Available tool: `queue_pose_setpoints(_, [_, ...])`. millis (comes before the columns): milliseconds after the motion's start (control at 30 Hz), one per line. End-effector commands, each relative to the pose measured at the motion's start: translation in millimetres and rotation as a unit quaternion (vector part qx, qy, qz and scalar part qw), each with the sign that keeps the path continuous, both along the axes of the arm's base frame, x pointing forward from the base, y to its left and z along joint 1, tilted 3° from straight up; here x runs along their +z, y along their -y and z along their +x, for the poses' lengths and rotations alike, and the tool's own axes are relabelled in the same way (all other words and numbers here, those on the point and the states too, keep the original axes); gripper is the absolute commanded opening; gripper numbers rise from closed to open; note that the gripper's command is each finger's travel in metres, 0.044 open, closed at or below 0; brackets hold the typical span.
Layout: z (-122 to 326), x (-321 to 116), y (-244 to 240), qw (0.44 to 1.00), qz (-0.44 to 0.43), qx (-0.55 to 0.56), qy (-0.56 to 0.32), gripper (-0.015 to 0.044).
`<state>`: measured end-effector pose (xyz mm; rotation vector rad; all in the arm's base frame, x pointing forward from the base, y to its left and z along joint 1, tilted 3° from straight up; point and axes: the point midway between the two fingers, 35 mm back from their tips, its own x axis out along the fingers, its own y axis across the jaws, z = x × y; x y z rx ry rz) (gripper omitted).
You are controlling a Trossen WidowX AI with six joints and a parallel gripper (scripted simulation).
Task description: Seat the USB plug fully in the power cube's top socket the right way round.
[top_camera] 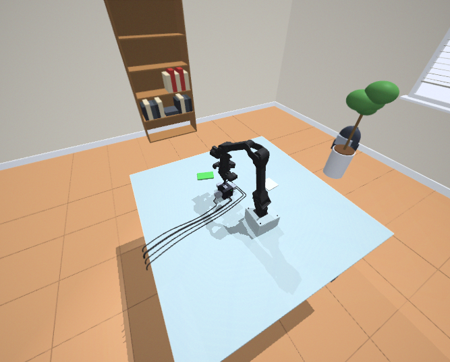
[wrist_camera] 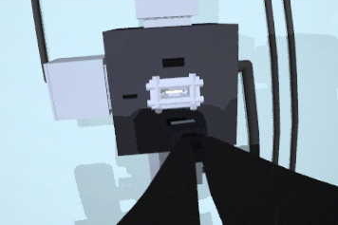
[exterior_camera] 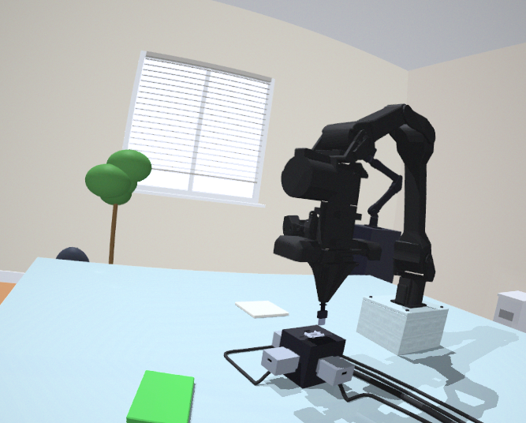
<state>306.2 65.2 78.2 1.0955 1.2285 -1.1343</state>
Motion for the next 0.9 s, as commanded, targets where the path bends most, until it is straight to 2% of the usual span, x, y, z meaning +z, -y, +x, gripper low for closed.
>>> queue_pose_setpoints(0, [0.0,-0.2,0.1,1.0,-0.001,0.0,0.0,0.0])
queue_pose_setpoints(867, [0.3,-3.2,1.6,1.0,-0.008,-0.004,0.001,0.0])
